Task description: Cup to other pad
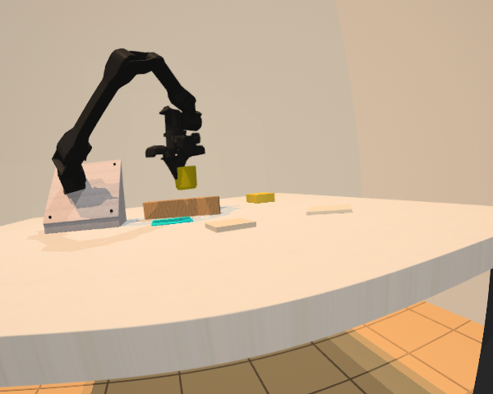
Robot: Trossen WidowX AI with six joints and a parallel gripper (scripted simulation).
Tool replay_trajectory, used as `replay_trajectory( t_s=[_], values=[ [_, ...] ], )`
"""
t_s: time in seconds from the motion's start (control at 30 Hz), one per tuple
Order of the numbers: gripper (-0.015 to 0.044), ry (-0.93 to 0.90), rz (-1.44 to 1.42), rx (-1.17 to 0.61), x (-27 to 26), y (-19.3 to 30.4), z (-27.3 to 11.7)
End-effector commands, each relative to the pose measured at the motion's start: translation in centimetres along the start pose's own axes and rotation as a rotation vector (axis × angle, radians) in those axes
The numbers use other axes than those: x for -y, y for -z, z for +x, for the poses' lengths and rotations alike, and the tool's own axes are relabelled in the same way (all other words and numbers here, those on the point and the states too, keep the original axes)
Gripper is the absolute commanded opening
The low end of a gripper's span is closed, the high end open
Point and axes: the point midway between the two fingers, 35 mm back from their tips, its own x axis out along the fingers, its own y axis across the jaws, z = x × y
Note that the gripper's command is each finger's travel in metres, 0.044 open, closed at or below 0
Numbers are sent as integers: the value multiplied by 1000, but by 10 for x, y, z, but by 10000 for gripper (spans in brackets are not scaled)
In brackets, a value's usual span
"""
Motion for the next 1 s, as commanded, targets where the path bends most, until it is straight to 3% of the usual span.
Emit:
replay_trajectory(
  t_s=[0.0, 0.97],
  values=[
    [0, -2, -1, 0, 0, 0, 0],
    [0, 2, 1, -3, 32, -29, -1]
  ],
)
